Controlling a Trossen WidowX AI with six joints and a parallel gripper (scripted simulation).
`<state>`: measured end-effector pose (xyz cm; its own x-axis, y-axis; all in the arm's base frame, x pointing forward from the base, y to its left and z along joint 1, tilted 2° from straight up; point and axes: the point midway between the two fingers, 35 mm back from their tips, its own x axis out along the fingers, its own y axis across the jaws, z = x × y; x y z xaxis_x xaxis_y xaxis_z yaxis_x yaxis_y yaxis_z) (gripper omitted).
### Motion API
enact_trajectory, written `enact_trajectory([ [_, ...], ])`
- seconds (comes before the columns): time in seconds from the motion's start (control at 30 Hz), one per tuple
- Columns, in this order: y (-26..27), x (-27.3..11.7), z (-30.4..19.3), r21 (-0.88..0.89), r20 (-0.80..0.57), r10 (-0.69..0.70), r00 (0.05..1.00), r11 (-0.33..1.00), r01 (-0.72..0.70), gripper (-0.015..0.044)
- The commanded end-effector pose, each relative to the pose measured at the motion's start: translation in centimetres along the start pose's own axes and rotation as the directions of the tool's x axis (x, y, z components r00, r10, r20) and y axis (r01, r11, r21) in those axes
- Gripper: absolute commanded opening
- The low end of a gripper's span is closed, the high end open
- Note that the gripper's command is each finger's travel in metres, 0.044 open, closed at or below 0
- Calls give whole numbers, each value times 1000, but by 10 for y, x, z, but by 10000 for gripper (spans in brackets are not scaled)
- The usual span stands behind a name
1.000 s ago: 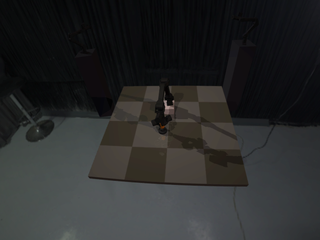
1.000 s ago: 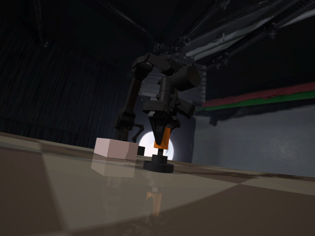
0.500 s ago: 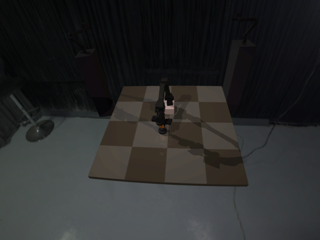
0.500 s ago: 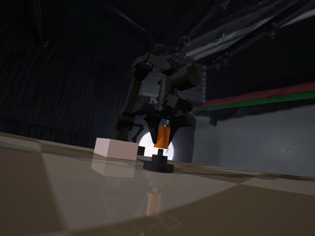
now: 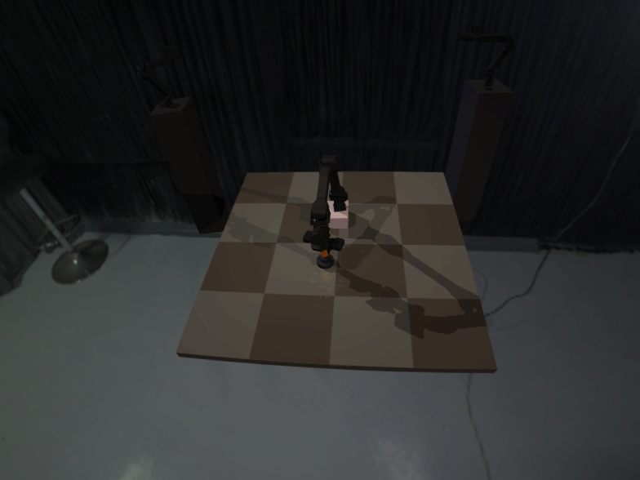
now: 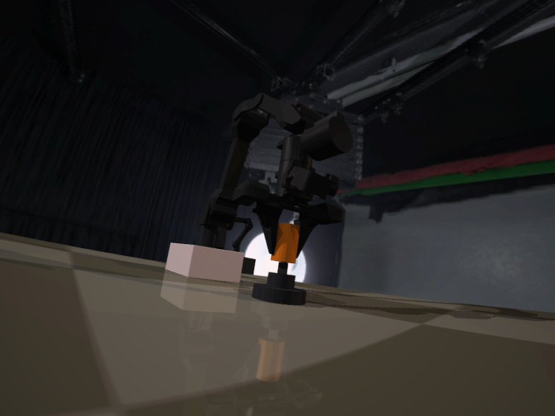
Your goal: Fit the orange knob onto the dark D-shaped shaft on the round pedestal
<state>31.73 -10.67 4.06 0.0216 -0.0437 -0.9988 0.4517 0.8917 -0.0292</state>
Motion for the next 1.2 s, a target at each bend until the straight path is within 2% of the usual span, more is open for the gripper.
enact_trajectory([
  [0.0, 0, 1, 1, 6, 3, -1, 1000, 1000, 1, 0],
  [0.57, 0, 2, 0, -16, 3, -1, 1000, 1000, 1, 0],
  [0.9, 0, 3, 0, 37, 3, -1, 1000, 999, 1, 0],
  [1.17, 0, 3, 0, -24, 3, -1, 1000, 1000, 1, 0],
])
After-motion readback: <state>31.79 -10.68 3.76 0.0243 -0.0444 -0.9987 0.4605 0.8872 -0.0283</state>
